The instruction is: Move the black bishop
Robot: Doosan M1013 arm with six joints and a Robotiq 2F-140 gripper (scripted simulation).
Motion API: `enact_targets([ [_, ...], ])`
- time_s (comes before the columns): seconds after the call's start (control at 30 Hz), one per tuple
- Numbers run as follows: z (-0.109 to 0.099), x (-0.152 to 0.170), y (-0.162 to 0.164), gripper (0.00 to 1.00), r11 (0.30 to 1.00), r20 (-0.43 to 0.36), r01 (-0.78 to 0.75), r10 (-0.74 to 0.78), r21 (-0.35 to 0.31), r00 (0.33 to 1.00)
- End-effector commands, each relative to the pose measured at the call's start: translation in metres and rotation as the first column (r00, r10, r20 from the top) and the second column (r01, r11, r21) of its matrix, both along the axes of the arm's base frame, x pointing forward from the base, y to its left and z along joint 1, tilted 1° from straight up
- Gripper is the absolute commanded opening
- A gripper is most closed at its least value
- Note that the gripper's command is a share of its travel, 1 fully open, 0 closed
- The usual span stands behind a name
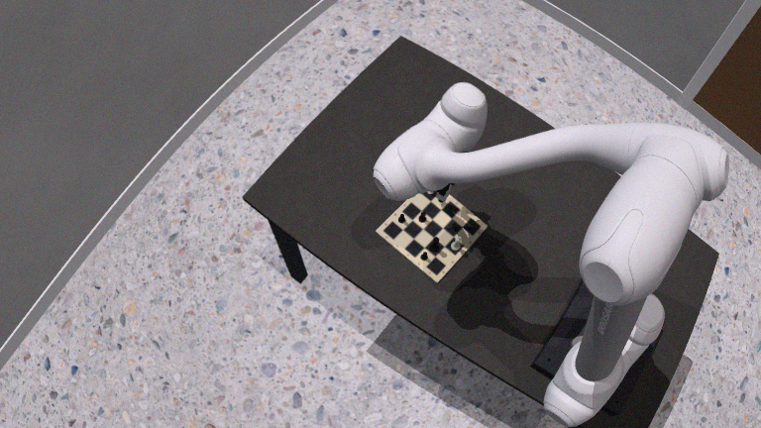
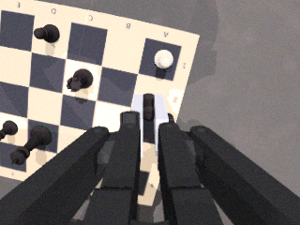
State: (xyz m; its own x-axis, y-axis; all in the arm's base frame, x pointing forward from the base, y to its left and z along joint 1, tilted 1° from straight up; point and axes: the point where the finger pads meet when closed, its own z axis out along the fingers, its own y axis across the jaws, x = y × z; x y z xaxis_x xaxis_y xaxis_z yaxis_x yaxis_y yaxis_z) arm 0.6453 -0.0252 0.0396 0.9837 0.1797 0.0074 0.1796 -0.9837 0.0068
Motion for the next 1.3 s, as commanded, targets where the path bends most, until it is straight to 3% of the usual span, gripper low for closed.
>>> enact_targets([
  [0.0,0.03,0.003,0.001,0.0,1.0,0.005,0.0,0.0,-0.003,1.0],
  [0.17,0.064,0.002,0.001,0.0,1.0,0.005,0.0,0.0,-0.003,1.0],
  [0.3,0.075,0.002,0.001,0.0,1.0,0.005,0.0,0.0,-0.003,1.0],
  [1.27,0.075,0.002,0.001,0.0,1.0,0.005,0.0,0.0,-0.003,1.0],
])
